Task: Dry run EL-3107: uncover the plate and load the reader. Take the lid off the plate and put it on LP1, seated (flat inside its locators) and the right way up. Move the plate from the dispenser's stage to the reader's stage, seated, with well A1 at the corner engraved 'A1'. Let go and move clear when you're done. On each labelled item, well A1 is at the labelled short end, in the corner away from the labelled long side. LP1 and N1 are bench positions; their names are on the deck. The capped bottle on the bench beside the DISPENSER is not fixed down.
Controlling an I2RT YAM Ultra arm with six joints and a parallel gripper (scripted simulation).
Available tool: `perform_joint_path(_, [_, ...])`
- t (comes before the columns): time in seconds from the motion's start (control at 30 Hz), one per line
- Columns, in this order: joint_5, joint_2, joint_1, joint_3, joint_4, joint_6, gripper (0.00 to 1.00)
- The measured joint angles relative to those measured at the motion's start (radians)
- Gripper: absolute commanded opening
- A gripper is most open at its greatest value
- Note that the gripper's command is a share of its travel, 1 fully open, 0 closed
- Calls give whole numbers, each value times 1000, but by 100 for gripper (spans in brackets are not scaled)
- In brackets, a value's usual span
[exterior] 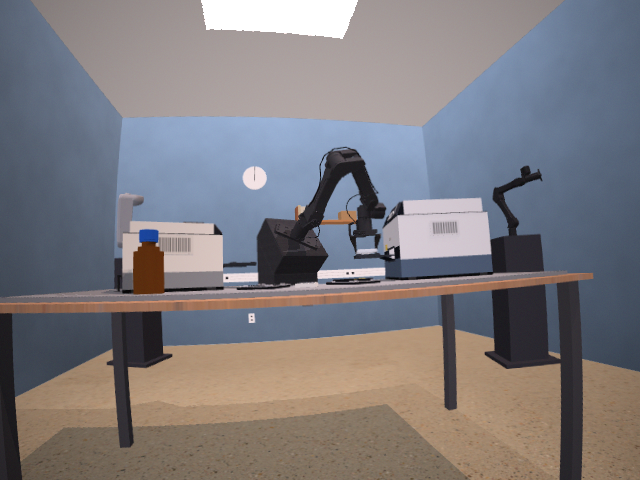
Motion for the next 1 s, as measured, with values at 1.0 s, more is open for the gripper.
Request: perform_joint_path(1.0, [-5,3,-23,-12,45,-34,100])
